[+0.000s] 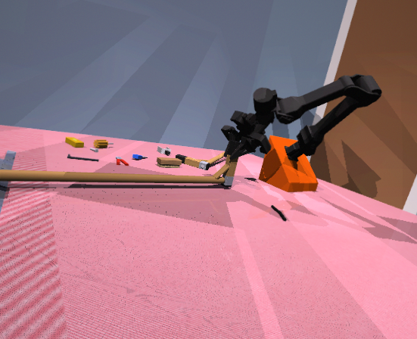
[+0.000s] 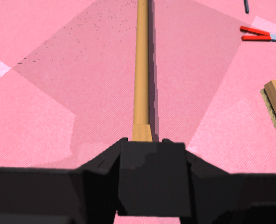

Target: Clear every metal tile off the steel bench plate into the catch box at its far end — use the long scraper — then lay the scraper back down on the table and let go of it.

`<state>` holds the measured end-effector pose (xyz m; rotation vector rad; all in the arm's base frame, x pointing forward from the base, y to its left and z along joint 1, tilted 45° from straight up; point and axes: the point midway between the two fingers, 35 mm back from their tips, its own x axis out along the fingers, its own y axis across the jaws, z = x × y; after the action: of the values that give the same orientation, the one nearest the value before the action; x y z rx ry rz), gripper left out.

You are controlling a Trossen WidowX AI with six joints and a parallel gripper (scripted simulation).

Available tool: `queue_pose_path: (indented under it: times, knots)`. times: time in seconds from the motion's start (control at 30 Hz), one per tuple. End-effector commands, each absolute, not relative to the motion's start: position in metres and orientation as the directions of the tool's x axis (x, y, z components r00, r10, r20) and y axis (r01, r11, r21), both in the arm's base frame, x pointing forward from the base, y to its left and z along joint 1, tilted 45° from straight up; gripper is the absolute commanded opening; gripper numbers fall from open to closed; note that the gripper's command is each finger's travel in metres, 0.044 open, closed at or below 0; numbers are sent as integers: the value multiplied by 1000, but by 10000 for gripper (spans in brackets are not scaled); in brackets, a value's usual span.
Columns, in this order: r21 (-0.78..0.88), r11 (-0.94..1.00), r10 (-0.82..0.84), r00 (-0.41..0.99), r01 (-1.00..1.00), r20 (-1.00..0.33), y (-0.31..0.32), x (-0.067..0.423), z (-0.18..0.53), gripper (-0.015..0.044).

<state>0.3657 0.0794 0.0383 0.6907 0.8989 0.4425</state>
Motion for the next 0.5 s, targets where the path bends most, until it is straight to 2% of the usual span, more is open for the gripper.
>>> queue_pose_path:
  times: [0.0, 0.47]
  knots:
    - [706, 704, 613, 565, -74, -552, 77, 362, 41, 0]
    - [706, 704, 613, 566, -74, -552, 77, 347, 39, 0]
